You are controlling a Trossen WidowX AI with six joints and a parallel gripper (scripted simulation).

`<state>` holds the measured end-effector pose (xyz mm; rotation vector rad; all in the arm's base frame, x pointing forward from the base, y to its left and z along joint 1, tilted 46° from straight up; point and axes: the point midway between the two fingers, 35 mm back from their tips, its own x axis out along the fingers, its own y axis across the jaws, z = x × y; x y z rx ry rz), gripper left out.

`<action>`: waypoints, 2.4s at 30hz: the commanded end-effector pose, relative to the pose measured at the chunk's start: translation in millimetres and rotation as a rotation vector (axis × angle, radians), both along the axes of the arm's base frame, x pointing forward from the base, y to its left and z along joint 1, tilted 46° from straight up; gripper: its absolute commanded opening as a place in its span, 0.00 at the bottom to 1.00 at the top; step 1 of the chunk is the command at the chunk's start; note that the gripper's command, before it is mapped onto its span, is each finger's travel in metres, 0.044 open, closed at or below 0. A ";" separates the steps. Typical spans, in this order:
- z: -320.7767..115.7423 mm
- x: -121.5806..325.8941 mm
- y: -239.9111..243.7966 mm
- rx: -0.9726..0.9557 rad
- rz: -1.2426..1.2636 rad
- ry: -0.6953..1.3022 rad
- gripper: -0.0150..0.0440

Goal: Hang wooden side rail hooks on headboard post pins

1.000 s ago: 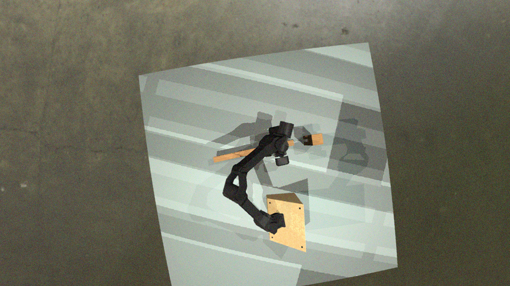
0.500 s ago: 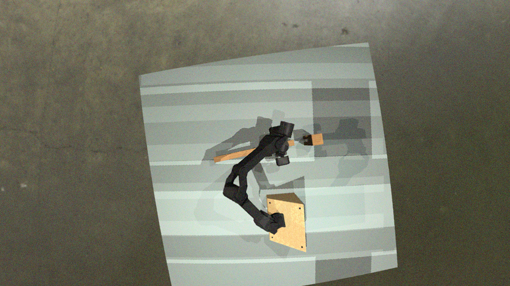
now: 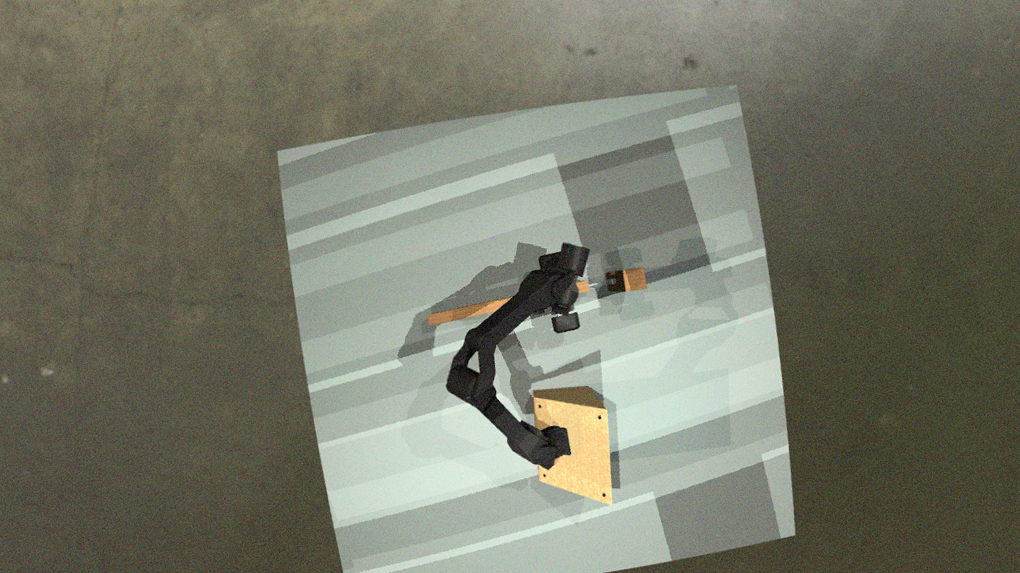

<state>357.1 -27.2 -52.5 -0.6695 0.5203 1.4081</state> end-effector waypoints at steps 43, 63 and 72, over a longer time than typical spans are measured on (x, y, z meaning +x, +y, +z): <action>-2.7 1.6 -8.8 -0.008 -0.007 -0.007 0.25; -4.4 -0.1 -10.2 -0.008 -0.007 -0.007 0.25; -5.4 0.9 -10.6 -0.008 -0.007 -0.007 0.25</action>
